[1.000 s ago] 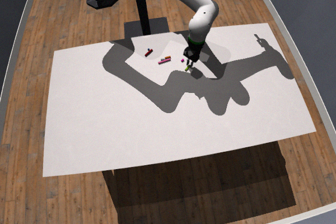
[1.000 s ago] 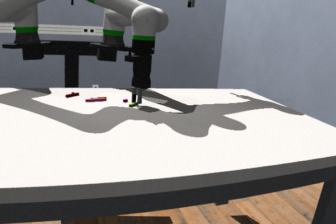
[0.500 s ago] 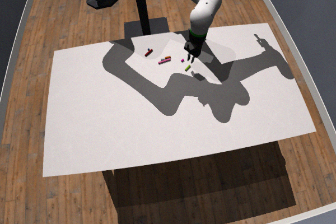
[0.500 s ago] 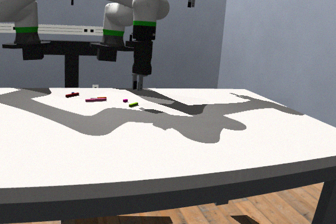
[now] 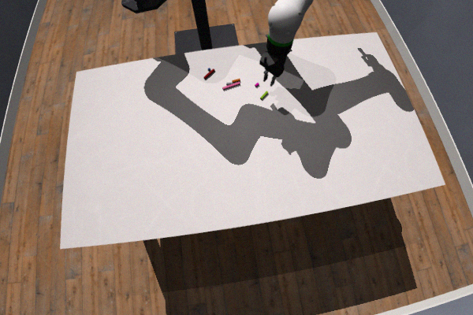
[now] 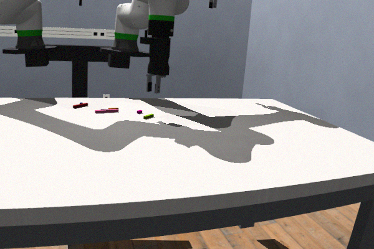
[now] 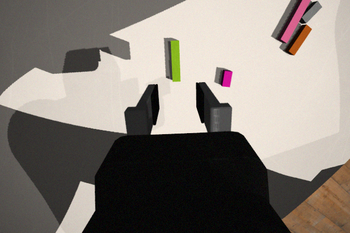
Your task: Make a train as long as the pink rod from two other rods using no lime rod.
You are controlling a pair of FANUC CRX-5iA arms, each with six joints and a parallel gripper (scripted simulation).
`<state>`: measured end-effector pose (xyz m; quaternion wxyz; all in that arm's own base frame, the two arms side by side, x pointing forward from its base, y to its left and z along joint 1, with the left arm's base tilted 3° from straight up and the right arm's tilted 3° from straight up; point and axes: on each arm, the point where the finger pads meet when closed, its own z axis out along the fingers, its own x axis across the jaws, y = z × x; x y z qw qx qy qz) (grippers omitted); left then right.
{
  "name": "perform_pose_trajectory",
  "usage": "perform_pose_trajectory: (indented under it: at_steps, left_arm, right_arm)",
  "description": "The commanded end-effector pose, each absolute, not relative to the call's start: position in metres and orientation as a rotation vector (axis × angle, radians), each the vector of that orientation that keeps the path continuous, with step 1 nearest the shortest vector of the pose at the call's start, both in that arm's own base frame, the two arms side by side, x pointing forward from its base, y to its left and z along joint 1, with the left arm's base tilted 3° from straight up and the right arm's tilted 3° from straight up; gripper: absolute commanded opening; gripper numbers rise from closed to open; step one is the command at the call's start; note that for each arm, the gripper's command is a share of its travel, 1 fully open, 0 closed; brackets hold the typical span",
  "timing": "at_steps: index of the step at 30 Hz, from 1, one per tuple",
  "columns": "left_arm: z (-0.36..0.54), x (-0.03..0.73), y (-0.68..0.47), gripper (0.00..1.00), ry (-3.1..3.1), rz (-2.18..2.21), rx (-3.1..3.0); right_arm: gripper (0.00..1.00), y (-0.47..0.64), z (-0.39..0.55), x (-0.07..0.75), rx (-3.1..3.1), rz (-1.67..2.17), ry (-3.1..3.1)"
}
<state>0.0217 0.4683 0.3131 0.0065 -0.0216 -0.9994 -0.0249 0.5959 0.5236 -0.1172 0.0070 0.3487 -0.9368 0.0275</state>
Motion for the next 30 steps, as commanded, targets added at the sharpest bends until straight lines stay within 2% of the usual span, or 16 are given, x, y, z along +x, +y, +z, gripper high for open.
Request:
perform_pose_trajectory:
  at_steps: [1, 20, 30]
  left_arm:
    - [0.3139, 0.0219, 0.4685, 1.00, -3.127, -0.081, -0.068]
    - [0.3139, 0.0219, 0.4685, 1.00, -3.127, -0.081, -0.068]
    - [0.3139, 0.0219, 0.4685, 1.00, -3.127, -0.081, -0.068]
  right_arm:
    - [1.00, 0.5243, -0.1153, 0.5966, 1.092, 0.085, -2.932]
    - [1.00, 0.5239, -0.1153, 0.5964, 1.078, 0.085, -2.938]
    - [1.00, 0.5169, -0.1165, 0.5918, 0.783, 0.086, -3.035]
